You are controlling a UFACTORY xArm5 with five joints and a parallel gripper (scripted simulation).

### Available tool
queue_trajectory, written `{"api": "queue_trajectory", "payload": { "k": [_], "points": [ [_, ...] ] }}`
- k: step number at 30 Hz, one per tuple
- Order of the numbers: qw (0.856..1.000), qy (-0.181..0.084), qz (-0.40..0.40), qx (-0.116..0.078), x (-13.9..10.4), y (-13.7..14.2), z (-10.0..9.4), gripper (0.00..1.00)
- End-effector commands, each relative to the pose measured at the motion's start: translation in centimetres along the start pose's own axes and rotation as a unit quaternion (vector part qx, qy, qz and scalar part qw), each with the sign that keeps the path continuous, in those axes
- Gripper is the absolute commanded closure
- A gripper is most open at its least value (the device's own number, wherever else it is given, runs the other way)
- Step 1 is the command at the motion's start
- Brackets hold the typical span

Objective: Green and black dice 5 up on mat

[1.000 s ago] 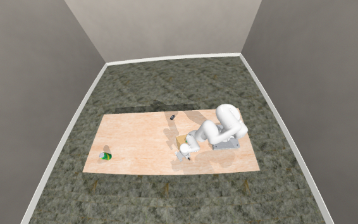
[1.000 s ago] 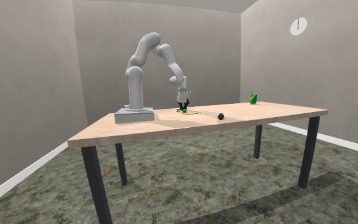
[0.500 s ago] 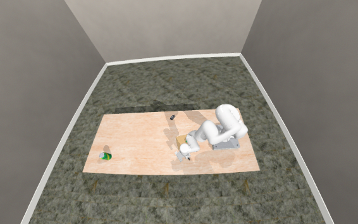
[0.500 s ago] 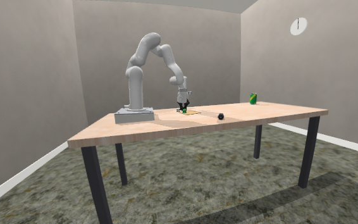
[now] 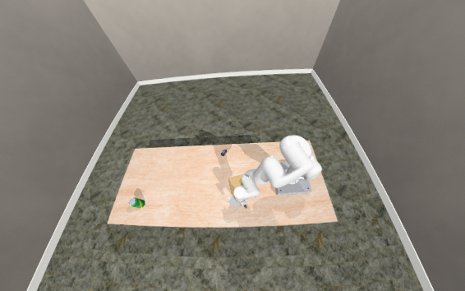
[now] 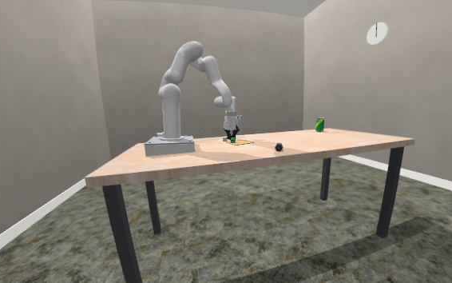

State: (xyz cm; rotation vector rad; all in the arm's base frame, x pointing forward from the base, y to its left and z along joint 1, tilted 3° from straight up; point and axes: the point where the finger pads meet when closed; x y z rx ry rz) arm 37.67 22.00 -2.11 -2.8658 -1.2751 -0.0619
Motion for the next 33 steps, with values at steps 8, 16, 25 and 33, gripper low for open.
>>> {"api": "queue_trajectory", "payload": {
  "k": [8,16,25,33],
  "points": [
    [1.0,0.002,0.0,-0.001,0.13,0.04,-0.11,0.53],
    [1.0,0.002,0.0,-0.001,0.13,0.04,-0.11,0.73],
    [1.0,0.002,0.0,-0.001,0.13,0.04,-0.11,0.73],
    [1.0,0.002,0.0,-0.001,0.13,0.04,-0.11,0.73]
  ]
}}
Point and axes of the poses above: the point where the finger pads meet when closed, its own z axis out along the fingers, its own y axis across the jaws, x = y × z, and after that the axes turned 5 degrees about -z, right-handed
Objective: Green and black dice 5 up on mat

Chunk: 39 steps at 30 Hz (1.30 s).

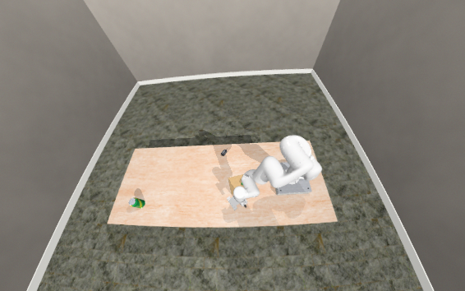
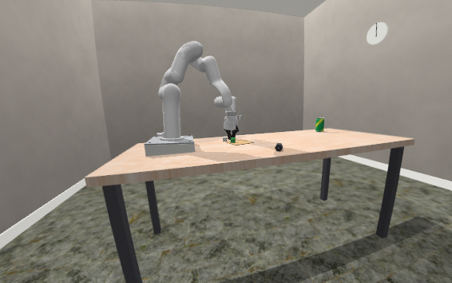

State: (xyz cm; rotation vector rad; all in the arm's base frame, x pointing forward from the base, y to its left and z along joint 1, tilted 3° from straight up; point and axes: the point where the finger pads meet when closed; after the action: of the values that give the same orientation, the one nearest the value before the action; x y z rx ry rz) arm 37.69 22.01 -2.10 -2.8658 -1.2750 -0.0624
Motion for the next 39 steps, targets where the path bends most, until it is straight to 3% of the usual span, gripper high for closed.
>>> {"api": "queue_trajectory", "payload": {
  "k": [1,13,17,21,23,30,39],
  "points": [
    [1.0,0.001,0.0,0.0,0.1,0.0,-0.1,0.73],
    [1.0,0.001,0.0,0.0,0.1,0.0,-0.4,0.73],
    [1.0,0.001,0.0,0.0,0.1,0.0,-2.1,0.73],
    [1.0,0.001,0.0,0.0,0.2,-0.1,-5.0,0.73],
    [1.0,0.001,0.0,0.0,0.2,-0.1,-5.0,0.73],
    [1.0,0.001,0.0,0.0,0.2,-0.2,-9.4,0.73],
    [1.0,0.001,0.0,0.0,0.2,-0.3,-10.1,0.73]
  ]
}}
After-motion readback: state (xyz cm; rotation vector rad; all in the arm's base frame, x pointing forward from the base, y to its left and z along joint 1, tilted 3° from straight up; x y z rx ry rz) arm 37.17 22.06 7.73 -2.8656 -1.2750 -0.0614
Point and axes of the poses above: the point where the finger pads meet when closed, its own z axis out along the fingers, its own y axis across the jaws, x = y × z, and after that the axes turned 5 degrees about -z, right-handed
